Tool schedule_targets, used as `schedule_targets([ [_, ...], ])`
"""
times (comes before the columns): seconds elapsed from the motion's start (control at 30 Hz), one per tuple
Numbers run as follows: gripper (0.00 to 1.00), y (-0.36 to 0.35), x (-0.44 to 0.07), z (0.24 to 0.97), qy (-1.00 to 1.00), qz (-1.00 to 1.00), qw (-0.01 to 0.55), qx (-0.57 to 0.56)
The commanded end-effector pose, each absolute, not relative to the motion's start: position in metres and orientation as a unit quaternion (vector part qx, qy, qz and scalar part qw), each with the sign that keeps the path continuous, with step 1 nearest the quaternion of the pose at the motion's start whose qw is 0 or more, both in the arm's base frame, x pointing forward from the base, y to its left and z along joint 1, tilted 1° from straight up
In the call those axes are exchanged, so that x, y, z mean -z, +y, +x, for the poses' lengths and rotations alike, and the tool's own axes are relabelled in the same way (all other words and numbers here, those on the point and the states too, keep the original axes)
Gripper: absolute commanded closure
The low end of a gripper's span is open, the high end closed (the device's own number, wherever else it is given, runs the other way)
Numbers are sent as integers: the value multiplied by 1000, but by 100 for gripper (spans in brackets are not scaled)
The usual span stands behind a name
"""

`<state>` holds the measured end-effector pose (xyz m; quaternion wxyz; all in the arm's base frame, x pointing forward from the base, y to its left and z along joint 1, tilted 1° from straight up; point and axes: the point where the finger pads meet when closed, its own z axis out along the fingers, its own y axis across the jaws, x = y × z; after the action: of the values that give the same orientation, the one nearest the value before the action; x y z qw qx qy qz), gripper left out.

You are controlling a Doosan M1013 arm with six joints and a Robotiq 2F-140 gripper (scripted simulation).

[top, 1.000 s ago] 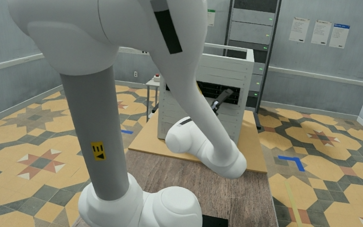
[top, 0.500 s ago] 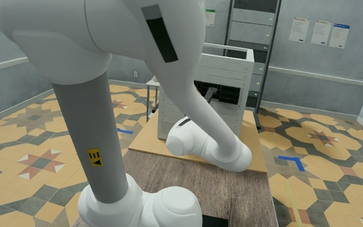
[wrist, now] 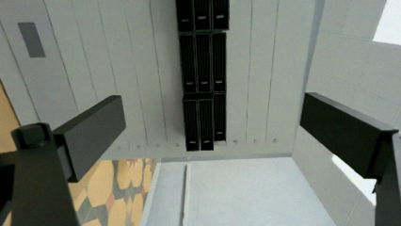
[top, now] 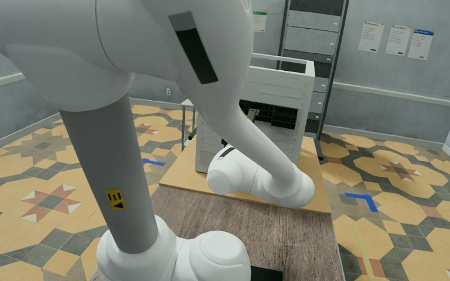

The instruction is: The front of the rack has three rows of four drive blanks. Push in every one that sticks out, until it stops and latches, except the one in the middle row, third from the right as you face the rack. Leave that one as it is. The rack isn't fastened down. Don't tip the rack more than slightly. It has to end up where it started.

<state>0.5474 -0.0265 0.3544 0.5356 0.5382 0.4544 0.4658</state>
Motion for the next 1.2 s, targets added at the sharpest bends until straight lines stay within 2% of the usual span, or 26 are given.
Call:
schedule_targets([
  [0.0, 0, -24, -354, 547, 460, 534, 536, -464],
  [1.17, 0, -21, -353, 546, 468, 529, 537, -461],
])
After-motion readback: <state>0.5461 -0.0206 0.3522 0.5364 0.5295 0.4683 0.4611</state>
